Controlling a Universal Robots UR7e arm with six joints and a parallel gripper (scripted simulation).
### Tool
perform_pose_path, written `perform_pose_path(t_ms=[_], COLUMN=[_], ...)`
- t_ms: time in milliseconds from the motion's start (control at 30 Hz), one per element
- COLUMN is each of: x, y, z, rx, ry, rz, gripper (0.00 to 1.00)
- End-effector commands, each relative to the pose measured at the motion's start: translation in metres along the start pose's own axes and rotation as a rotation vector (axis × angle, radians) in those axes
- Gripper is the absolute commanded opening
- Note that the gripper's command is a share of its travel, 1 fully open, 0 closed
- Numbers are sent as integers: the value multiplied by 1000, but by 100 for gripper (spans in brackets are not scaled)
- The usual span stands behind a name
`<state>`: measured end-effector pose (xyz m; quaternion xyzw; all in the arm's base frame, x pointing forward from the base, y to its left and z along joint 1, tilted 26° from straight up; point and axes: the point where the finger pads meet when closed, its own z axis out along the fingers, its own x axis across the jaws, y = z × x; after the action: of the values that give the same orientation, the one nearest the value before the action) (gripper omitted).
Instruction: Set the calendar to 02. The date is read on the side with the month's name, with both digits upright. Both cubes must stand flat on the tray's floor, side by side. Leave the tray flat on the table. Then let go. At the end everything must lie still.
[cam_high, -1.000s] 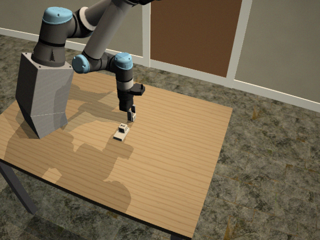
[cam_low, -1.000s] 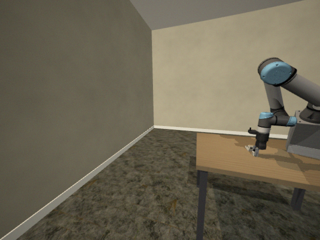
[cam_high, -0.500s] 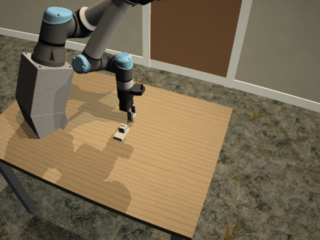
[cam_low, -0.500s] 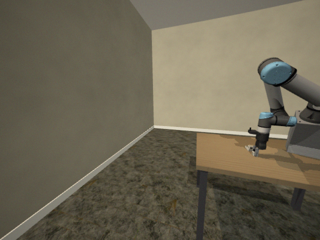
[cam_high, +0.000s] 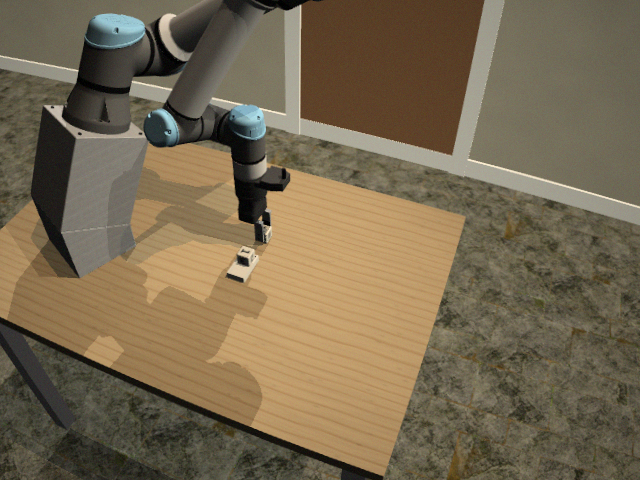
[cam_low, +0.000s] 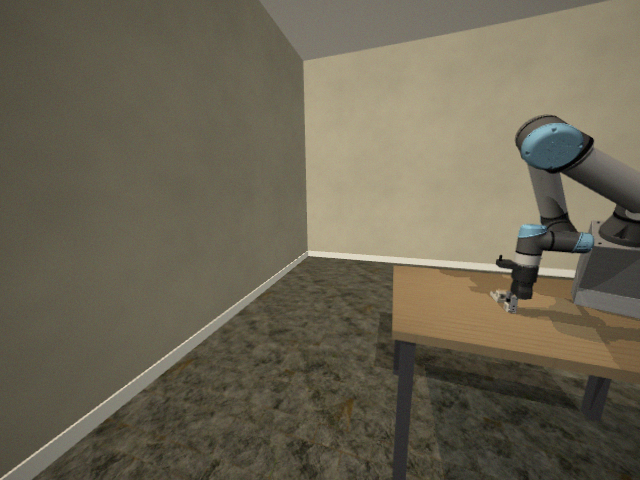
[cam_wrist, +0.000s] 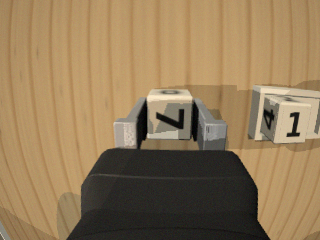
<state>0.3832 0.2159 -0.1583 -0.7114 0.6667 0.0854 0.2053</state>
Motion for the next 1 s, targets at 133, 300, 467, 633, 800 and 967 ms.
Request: perform_pose_path(t_ms=[133, 300, 467, 633, 800, 967], x=[0, 0, 0, 0, 0, 0], y=[0, 0, 0, 0, 0, 0], z=[0, 0, 0, 0, 0, 0], rx=[1, 1, 1, 1, 1, 1], ry=[0, 0, 0, 0, 0, 0], rz=[0, 0, 0, 0, 0, 0], gripper=[60, 60, 60, 66, 78, 84])
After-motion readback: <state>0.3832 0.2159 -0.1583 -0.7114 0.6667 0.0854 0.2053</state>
